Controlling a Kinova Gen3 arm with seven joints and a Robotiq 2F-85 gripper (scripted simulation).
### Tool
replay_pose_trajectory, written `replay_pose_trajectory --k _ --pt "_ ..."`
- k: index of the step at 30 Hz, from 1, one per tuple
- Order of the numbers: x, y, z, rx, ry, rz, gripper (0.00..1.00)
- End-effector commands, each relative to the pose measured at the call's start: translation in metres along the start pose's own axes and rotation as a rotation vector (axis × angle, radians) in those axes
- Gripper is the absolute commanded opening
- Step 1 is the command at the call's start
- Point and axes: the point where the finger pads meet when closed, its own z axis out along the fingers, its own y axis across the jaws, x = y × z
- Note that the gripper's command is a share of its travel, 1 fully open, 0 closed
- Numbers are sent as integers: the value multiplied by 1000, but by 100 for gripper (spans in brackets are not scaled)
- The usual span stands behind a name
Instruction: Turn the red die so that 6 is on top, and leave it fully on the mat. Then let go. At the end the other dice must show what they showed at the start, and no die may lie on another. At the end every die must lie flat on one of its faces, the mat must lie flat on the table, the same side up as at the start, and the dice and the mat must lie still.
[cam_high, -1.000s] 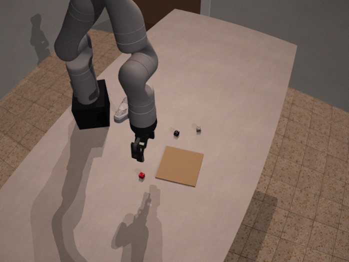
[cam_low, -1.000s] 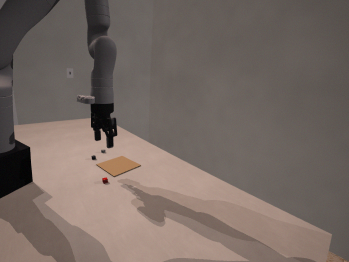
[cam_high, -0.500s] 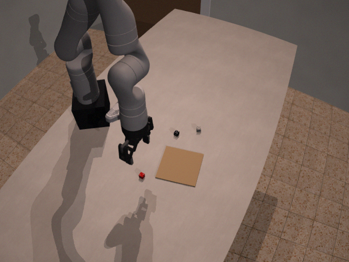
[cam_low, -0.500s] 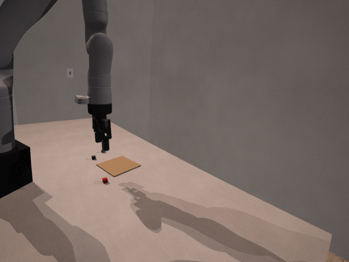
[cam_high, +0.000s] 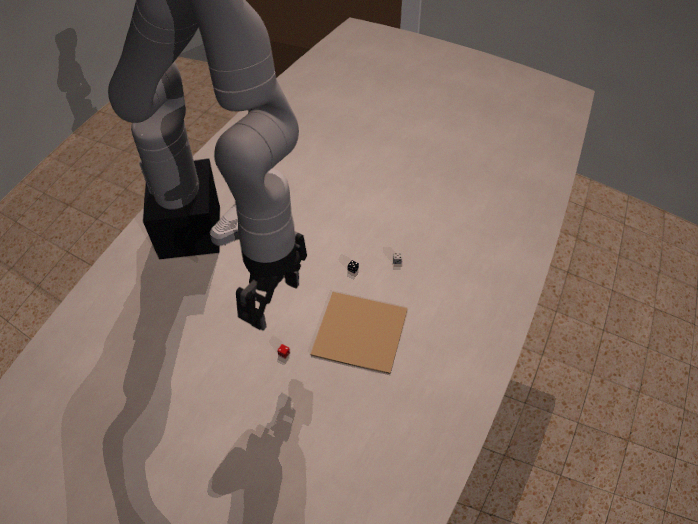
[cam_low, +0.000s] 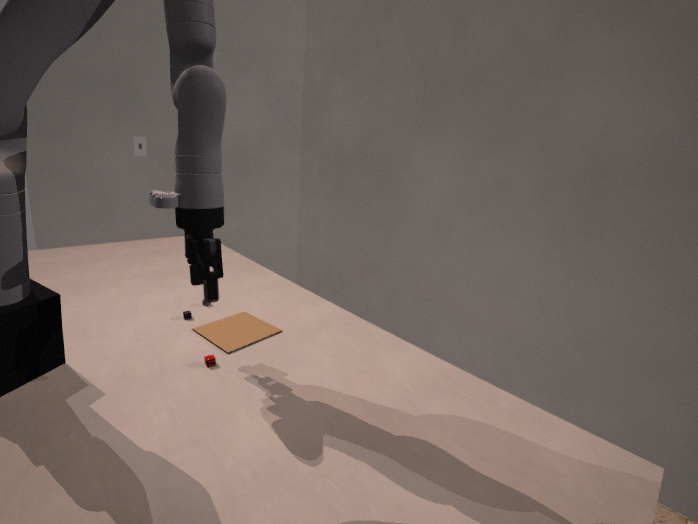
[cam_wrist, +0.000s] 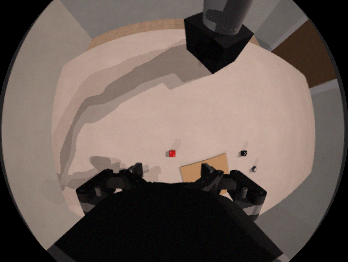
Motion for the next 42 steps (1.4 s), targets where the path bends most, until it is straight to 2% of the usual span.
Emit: replay_pose_trajectory --k 1,3,5,9,11,12,42 --pt "-1 0 3 0 -1 0 100" --pt "-2 0 16 1 -1 -1 100" --pt "-2 0 16 1 -1 -1 100" --pt "-1 0 49 0 -1 0 100" --pt "-1 0 52 0 -1 0 100" --pt "-1 0 52 0 -1 0 31" --pt "-1 0 52 0 -1 0 31"
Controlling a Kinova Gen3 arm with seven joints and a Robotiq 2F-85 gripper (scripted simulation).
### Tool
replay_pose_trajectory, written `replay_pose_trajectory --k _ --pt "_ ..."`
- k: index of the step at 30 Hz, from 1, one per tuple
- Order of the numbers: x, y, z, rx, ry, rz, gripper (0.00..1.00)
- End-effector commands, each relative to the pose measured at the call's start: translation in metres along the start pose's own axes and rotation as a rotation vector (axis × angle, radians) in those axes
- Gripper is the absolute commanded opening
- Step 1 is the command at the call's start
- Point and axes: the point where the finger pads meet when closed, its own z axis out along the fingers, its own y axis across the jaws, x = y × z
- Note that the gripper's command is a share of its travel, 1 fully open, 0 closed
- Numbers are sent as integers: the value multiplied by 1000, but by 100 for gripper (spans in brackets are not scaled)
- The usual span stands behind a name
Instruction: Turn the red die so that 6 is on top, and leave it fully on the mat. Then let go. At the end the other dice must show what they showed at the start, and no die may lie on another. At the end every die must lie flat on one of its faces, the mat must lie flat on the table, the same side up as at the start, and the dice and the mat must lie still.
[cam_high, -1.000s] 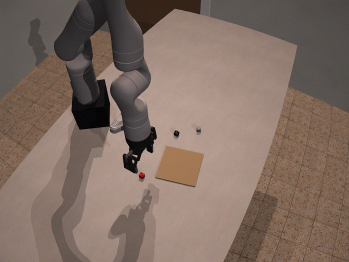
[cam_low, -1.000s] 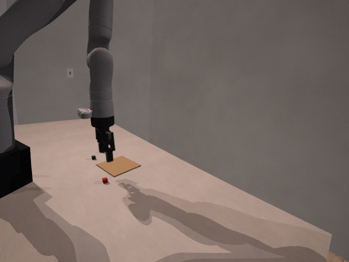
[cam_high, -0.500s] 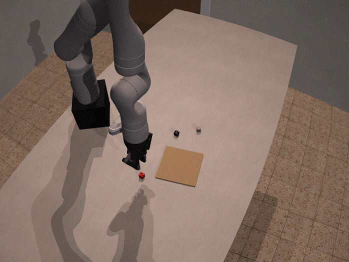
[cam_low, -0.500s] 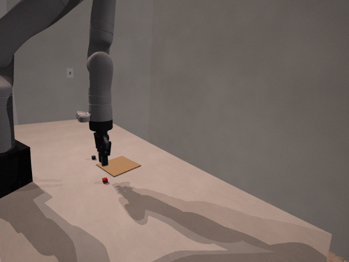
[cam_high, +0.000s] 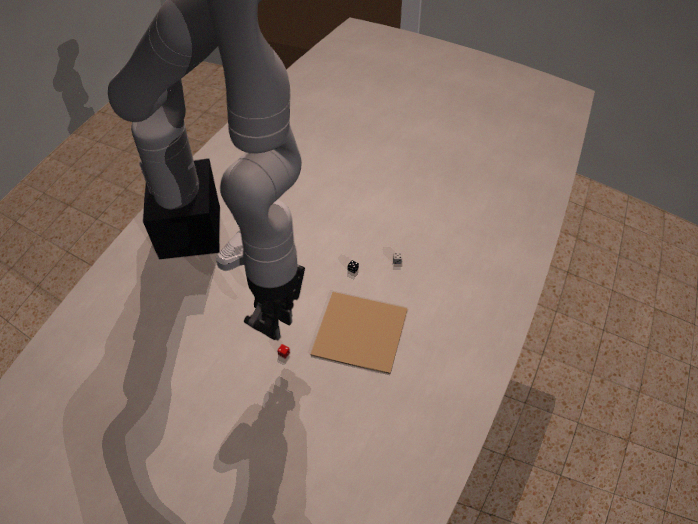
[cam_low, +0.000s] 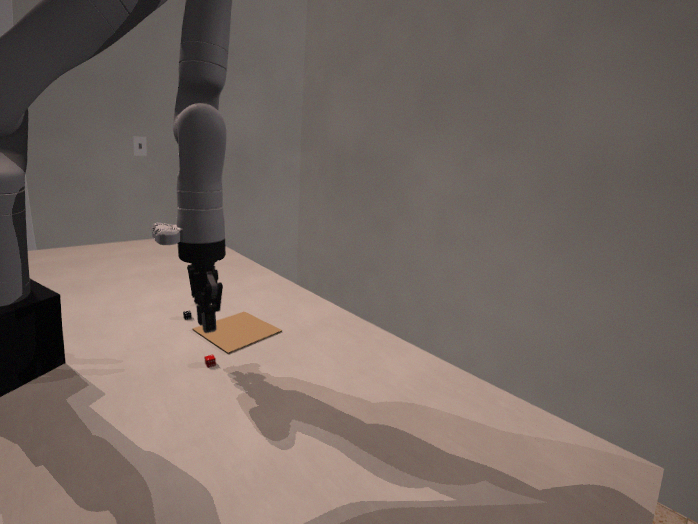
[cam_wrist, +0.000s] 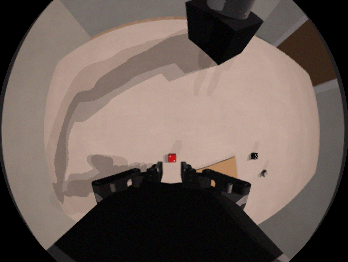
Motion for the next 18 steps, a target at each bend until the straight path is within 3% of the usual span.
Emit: replay_pose_trajectory --k 1,18 --pt "0 0 0 0 -1 0 31" --pt "0 0 3 0 -1 0 31"
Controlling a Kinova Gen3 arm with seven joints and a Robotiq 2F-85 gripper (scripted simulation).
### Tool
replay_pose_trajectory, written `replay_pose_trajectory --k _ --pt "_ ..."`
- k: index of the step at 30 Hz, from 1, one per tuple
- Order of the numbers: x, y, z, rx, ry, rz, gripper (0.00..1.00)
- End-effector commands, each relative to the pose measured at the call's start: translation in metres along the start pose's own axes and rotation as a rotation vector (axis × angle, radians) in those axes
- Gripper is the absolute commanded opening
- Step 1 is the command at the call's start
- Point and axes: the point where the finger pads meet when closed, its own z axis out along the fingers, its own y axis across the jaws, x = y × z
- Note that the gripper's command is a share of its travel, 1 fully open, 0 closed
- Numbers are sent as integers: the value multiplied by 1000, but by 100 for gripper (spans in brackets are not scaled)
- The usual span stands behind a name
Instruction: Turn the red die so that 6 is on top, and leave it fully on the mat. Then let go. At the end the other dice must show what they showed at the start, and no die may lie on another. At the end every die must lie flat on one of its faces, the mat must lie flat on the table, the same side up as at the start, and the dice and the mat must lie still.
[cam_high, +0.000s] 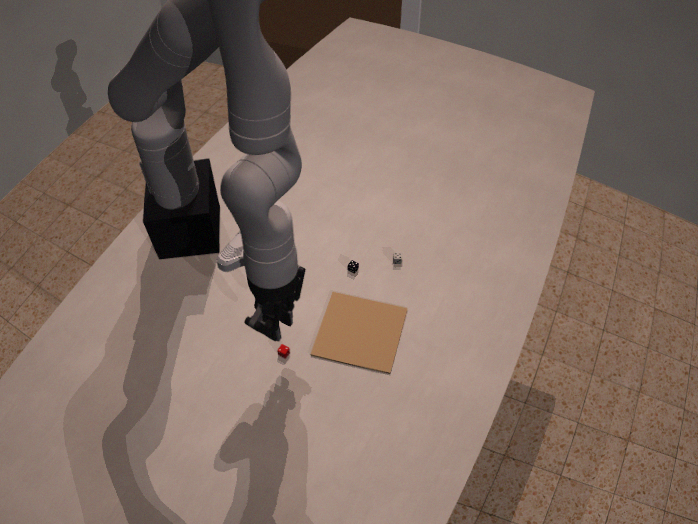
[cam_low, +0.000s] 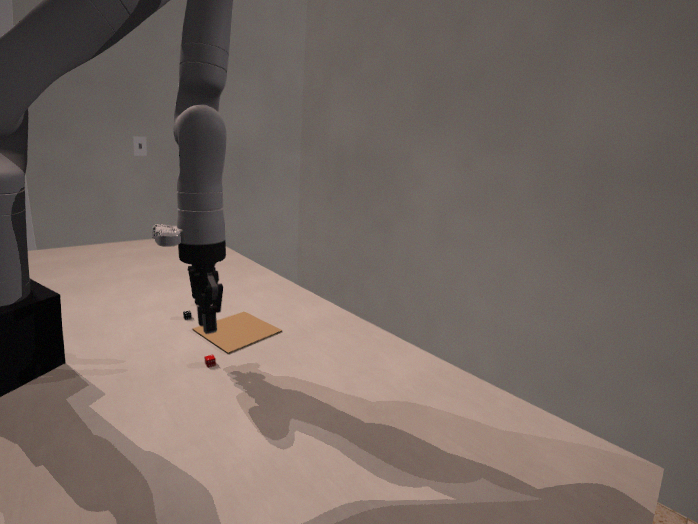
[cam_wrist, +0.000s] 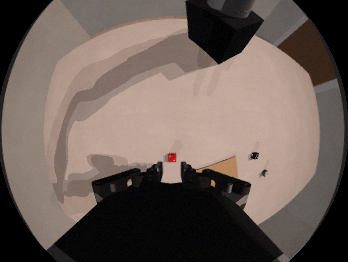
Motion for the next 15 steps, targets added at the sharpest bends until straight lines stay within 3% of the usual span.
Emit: replay_pose_trajectory --k 1,15 --pt "1 0 2 0 2 0 31" --pt "1 0 17 0 2 0 31"
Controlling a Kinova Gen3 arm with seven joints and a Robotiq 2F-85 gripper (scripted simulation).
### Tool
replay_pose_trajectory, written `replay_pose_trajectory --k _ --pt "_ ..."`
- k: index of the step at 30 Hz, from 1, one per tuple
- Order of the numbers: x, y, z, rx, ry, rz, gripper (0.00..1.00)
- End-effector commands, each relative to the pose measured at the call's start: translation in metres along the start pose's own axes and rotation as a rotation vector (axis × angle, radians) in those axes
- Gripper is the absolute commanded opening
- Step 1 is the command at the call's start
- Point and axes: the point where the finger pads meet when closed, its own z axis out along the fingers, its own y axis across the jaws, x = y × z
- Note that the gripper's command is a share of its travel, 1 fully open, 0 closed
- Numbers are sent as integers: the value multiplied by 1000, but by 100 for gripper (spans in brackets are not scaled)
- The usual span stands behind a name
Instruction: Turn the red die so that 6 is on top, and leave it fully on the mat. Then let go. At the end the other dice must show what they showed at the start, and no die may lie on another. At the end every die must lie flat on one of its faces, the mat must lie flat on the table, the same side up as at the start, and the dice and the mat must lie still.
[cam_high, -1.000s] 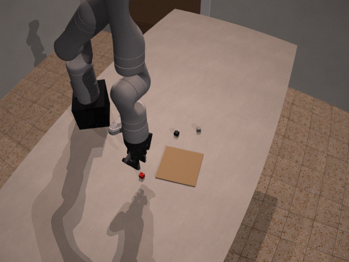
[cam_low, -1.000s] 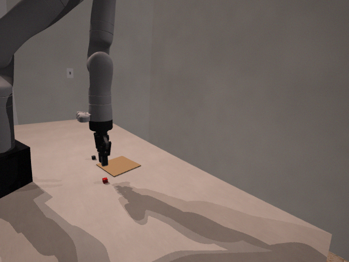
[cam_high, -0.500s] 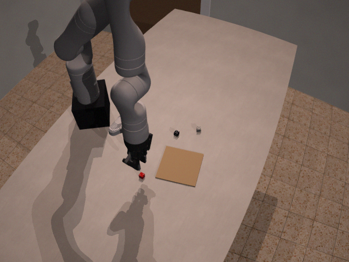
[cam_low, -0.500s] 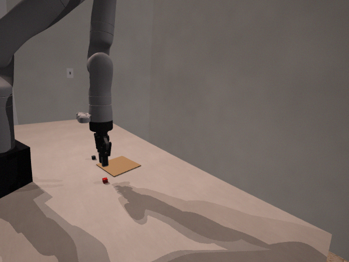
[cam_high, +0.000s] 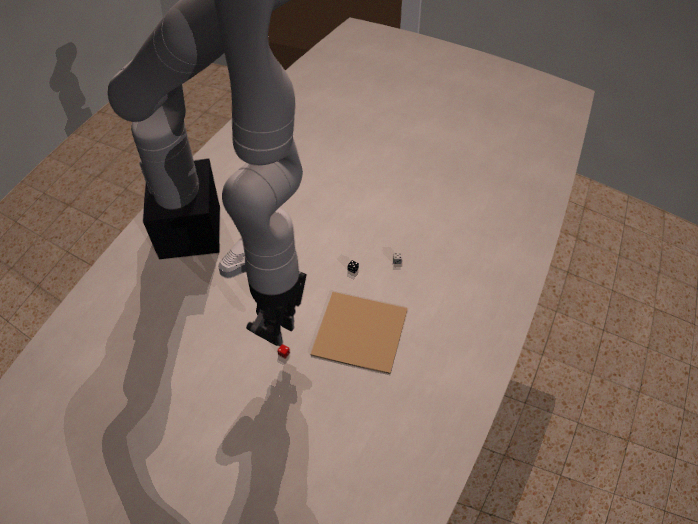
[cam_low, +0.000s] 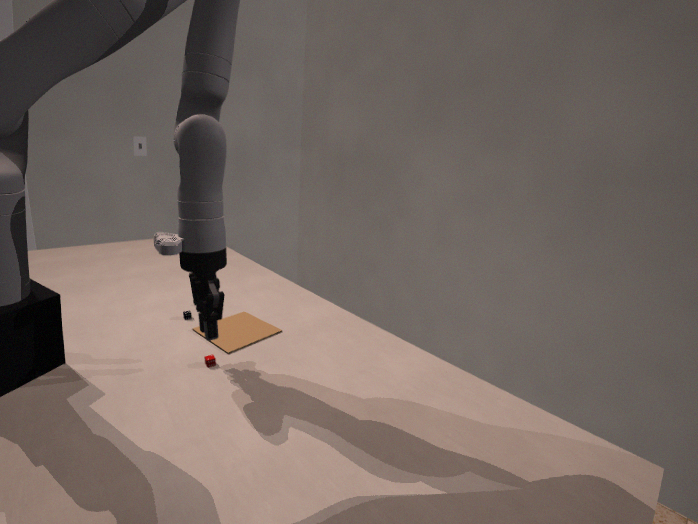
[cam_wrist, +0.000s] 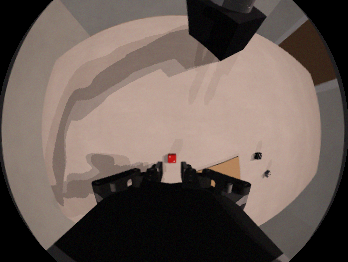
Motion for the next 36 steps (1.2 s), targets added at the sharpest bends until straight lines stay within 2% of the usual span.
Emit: replay_pose_trajectory --k 1,13,36 --pt "2 0 5 0 6 0 31" --pt "2 0 24 0 6 0 31" --pt "2 0 36 0 6 0 31"
